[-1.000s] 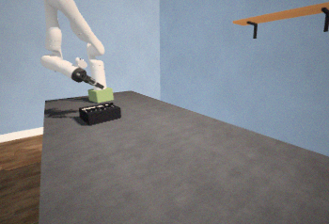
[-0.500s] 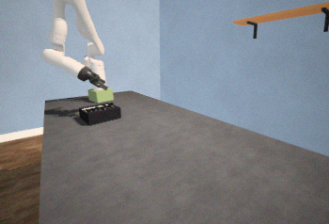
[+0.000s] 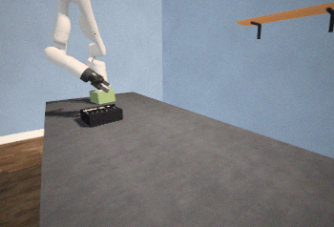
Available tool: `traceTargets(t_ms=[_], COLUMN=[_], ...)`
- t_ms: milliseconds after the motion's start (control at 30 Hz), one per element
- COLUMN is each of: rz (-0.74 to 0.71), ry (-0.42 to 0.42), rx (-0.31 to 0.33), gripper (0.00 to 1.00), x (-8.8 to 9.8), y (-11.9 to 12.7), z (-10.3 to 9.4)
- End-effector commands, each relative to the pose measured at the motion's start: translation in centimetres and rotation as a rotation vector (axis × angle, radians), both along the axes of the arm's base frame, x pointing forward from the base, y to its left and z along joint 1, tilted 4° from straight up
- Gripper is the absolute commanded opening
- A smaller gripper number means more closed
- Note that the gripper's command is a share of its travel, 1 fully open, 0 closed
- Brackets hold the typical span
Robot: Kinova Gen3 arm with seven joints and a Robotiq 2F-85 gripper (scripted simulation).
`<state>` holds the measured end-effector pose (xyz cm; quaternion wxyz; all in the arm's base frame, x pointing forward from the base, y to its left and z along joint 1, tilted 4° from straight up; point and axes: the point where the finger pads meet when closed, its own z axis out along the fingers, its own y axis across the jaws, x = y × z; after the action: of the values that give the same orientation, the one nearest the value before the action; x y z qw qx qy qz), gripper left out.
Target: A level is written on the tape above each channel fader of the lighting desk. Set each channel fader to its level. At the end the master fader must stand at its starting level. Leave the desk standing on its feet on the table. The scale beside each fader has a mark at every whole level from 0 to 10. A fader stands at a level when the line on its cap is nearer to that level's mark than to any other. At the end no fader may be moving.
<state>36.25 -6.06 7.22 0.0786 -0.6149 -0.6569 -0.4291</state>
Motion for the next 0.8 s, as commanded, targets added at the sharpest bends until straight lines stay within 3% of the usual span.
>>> traceTargets(t_ms=[0, 167, 200, 467, 500, 767], rz=[0.024, 0.024, 0.100, 0.100, 0.176, 0.176], ry=[-0.008, -0.008, -0.003, -0.003, 0.001, 0.001], rx=[-0.012, -0.012, -0.061, -0.061, -0.110, -0.110], gripper=[1.00, 1.00, 1.00, 1.00, 1.00, 1.00], x=[0.32, 0.32, -0.18, -0.18, -0.64, -0.64], y=[0.43, 0.43, 0.78, 0.78, 1.01, 1.01], z=[0.25, 0.25, -0.12, -0.12, -0.44, -0.44])
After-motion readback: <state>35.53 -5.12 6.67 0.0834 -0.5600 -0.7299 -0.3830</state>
